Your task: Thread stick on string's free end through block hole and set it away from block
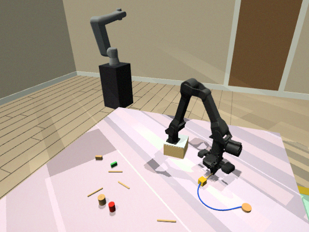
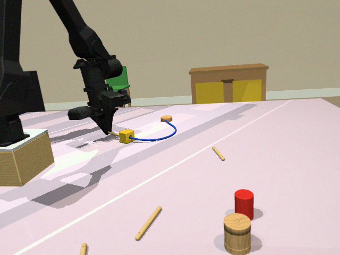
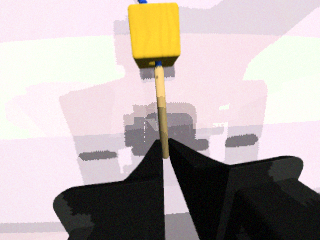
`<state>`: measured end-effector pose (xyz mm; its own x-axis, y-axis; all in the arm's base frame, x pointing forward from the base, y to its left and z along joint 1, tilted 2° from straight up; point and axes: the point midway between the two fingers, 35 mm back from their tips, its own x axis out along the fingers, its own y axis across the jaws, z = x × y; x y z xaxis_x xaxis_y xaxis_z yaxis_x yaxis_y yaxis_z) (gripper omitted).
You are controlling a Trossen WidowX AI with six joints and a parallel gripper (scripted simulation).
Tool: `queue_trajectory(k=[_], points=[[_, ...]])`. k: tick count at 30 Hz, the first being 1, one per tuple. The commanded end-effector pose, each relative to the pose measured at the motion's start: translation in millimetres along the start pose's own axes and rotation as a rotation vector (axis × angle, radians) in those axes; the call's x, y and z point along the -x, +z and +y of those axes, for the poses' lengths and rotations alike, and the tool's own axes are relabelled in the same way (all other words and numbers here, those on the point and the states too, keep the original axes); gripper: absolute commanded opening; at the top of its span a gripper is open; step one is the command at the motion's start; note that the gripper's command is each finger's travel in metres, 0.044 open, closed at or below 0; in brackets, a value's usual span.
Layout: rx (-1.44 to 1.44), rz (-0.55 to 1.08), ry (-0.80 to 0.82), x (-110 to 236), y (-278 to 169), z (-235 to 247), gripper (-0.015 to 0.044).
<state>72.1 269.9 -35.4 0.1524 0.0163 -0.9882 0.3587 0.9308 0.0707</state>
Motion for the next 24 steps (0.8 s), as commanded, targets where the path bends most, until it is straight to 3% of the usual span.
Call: queue_trajectory(k=[1,24], points=[[-0.003,-0.002,0.001,1.4,-5.8,3.0,0.0],[-0.003,0.0,-0.002,5.8,-34.9,3.1,0.0]])
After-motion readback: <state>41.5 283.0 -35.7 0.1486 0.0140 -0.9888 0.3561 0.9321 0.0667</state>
